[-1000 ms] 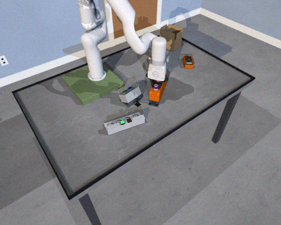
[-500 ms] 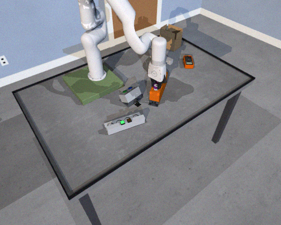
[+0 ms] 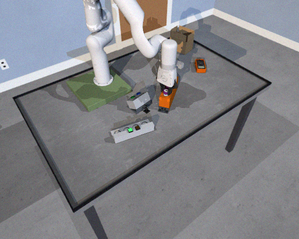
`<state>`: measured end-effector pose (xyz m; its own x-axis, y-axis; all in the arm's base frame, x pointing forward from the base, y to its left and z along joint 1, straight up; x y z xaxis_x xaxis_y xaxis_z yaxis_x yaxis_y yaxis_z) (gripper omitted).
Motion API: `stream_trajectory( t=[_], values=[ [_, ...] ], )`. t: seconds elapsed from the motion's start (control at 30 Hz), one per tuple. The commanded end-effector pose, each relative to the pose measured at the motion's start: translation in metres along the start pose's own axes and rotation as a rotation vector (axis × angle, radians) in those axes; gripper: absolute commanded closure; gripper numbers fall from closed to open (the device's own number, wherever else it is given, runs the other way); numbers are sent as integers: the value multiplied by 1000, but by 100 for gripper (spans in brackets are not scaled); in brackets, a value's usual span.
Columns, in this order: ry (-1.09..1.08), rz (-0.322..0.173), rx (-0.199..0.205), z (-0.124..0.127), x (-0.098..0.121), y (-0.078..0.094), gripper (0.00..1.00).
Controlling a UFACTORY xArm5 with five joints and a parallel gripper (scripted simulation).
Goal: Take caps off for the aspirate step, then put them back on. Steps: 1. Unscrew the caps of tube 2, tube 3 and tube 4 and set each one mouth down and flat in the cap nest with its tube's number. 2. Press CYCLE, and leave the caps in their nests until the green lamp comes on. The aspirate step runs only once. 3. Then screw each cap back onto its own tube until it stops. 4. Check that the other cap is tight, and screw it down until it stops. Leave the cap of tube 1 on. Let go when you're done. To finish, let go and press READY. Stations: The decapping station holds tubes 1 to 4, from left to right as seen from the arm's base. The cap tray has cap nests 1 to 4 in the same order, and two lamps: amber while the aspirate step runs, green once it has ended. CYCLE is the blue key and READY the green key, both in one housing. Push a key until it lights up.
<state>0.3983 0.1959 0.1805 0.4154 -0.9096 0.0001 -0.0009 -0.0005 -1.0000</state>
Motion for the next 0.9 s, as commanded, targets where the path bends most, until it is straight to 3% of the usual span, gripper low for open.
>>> stream_trajectory(
  t=[0.0, 0.47, 0.83, 0.87],
  values=[
    [-93, 1, 4, 1, 0, -2, 54],
    [-653, 0, 4, 1, 0, -2, 54],
    [-758, 0, 5, 1, 0, -2, 54],
    [-758, 0, 5, 1, 0, -2, 100]
  ],
)
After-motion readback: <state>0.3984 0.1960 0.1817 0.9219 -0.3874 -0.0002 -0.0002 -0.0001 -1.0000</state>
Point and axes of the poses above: the point where the finger pads meet when closed, its own y axis out along the fingers, its own z axis across the jaws, x = y × z, the point moved 9 cm from there along -y, back along the fingers, and after that the axes turned 9 degrees about -y, right-handed, at the moved point
